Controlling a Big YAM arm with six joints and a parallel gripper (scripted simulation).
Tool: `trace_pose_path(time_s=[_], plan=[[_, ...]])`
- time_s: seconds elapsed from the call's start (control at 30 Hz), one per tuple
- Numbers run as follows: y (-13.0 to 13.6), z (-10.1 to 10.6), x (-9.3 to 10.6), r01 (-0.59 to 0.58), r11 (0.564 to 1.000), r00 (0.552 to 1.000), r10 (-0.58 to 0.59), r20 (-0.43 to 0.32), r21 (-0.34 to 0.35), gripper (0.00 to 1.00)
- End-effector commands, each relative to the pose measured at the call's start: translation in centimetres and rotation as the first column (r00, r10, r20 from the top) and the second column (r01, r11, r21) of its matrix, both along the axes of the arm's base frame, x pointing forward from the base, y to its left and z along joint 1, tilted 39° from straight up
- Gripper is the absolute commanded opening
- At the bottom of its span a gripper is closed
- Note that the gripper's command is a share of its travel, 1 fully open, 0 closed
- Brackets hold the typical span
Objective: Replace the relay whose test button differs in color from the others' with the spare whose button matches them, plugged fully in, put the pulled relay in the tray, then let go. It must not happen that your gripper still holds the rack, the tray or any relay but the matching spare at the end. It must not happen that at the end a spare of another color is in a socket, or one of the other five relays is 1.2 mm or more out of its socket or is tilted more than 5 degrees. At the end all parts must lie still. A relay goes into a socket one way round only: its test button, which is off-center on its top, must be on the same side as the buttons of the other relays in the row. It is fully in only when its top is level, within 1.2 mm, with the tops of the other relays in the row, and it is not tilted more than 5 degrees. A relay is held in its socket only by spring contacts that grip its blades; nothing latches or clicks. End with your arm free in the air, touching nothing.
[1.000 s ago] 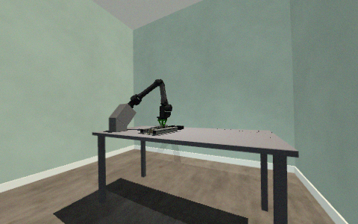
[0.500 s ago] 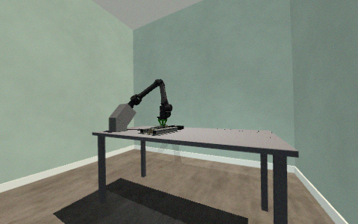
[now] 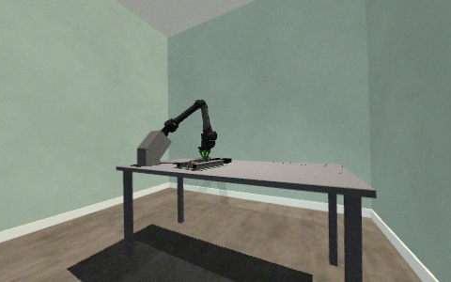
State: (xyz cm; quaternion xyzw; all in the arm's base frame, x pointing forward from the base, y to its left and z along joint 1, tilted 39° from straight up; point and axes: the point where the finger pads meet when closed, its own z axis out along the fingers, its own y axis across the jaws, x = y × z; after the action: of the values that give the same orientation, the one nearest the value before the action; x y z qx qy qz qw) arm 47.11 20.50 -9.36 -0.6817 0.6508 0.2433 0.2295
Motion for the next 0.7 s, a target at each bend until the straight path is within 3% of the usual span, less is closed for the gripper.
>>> trace_pose_path(time_s=[0.0,0.67], plan=[[-1.49,1.42,1.74,0.027,1.000,0.999,-0.027,0.029,0.004,0.00],[-1.64,1.28,1.15,0.025,1.000,0.999,-0.025,0.023,0.003,0.00]])
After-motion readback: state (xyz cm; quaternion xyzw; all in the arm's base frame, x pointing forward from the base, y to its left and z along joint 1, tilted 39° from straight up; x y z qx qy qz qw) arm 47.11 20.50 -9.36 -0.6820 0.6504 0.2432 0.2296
